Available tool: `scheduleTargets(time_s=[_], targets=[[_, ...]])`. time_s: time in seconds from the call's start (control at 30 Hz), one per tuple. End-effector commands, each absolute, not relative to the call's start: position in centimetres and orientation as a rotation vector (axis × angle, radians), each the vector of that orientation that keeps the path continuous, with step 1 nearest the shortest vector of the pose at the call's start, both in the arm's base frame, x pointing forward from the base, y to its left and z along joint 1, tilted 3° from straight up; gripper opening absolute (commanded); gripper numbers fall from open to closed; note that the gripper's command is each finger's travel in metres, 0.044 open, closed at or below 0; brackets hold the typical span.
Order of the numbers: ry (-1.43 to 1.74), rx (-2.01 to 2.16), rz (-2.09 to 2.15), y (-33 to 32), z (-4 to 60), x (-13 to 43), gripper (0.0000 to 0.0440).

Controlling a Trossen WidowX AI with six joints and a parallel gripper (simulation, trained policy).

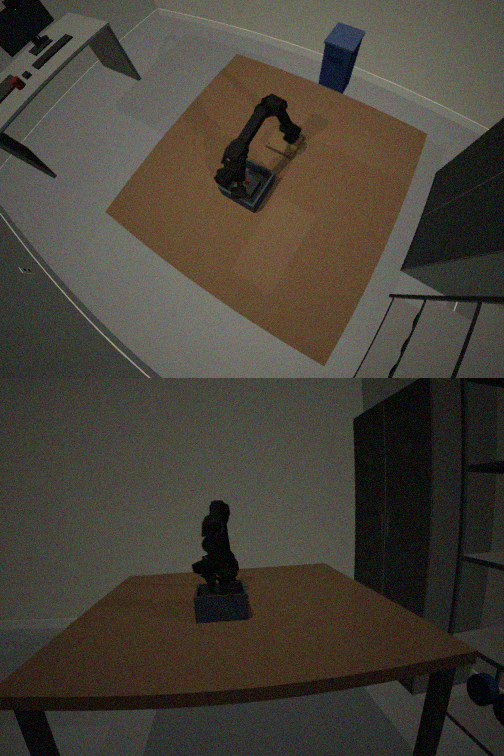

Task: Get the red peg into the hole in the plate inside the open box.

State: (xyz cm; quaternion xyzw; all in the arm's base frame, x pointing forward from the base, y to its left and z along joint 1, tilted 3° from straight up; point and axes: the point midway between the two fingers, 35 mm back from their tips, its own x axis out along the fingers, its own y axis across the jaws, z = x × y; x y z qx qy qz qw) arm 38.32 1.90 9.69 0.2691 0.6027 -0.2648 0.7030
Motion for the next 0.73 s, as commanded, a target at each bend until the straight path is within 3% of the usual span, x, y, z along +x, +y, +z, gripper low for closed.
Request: scheduleTargets(time_s=[0.0, 0.07, 0.7], targets=[[1.362, 0.614, -0.578, 2.2, 10.0, 38.9, 0.0393], [1.373, 0.63, -0.57, 2.4, 10.3, 39.4, 0.044], [1.343, 0.701, -0.41, 5.9, 13.5, 43.4, 0.044]])
